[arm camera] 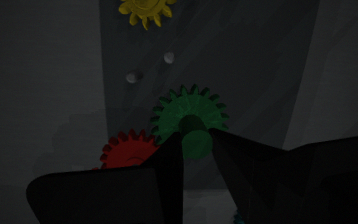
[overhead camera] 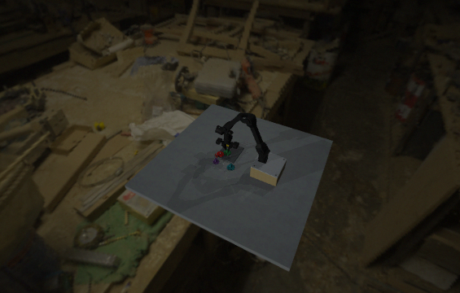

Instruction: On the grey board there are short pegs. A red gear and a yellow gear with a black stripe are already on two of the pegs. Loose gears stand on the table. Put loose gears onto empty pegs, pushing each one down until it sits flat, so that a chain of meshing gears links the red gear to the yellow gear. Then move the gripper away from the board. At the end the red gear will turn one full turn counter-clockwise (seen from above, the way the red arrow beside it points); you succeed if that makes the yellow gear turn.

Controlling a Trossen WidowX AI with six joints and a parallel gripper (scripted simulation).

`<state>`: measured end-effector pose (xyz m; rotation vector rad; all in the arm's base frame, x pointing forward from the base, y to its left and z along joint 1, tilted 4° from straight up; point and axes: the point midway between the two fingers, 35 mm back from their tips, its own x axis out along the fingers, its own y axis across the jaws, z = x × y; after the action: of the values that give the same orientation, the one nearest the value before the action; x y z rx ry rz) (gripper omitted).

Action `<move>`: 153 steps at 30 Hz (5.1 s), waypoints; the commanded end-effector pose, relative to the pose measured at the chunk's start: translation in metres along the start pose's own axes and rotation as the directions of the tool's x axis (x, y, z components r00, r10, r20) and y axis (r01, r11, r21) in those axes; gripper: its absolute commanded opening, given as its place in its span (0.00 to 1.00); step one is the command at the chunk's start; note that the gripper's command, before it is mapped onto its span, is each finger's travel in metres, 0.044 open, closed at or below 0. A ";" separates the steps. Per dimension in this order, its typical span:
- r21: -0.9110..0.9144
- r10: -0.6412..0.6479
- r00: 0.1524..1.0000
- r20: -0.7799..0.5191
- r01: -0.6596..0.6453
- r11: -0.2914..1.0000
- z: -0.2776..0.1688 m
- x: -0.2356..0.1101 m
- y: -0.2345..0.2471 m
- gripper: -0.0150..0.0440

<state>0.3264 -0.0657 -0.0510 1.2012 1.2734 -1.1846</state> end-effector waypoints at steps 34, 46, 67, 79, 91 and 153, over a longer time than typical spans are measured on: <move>-0.843 0.004 1.000 -0.007 -0.008 0.538 -0.107 -0.041 0.048 0.94; -0.932 0.005 1.000 -0.009 -0.010 0.363 -0.128 -0.038 0.054 1.00; -0.932 0.005 1.000 -0.009 -0.010 0.363 -0.128 -0.002 0.055 1.00; -0.932 0.005 1.000 -0.009 -0.010 0.363 -0.129 0.010 0.055 1.00; -0.932 0.005 1.000 -0.009 -0.010 0.363 -0.129 0.010 0.055 0.78; -0.932 0.005 1.000 -0.009 -0.010 0.363 -0.130 -0.135 0.054 0.25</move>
<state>0.3801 0.0600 0.0771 0.2993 1.5921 -0.2394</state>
